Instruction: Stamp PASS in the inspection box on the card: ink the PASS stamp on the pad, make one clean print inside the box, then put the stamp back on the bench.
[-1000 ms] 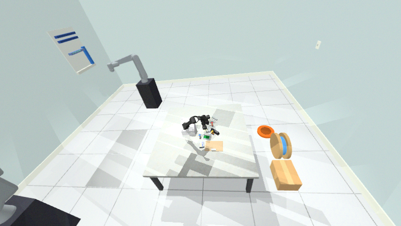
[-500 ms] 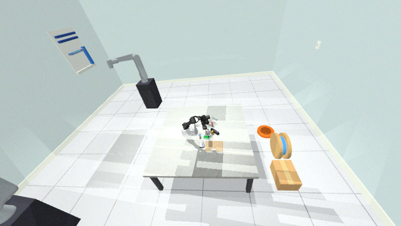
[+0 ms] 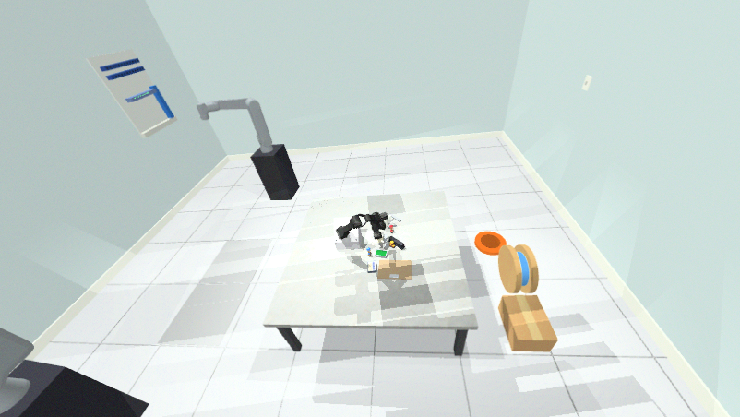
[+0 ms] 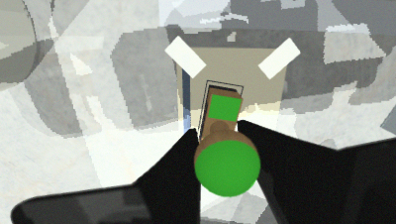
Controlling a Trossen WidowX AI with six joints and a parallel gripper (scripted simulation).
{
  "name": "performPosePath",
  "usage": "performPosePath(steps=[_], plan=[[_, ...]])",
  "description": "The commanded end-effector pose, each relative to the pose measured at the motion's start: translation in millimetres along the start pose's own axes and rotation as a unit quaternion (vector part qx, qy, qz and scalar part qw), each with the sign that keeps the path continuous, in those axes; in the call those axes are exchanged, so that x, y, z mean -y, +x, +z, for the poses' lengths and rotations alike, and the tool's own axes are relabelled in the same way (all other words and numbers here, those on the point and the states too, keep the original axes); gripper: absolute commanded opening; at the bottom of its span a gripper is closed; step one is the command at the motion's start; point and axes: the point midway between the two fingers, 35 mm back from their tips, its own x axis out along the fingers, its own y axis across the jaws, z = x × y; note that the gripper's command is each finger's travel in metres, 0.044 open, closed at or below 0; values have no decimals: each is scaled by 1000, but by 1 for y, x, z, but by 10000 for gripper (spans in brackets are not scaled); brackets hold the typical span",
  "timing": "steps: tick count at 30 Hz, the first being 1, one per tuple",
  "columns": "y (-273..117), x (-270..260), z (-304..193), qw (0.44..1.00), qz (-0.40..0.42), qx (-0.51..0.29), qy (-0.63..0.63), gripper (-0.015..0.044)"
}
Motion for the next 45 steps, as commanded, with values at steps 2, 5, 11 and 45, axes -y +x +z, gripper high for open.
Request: performPosePath(steps=[2,5,11,45], plan=[[2,1,-1,1000,-3,-1,0,0],[2,1,-1,1000,-3,-1,0,0],[2,1,-1,1000,-3,-1,0,0],[-1,1,-1,1000,-3,-1,0,0]])
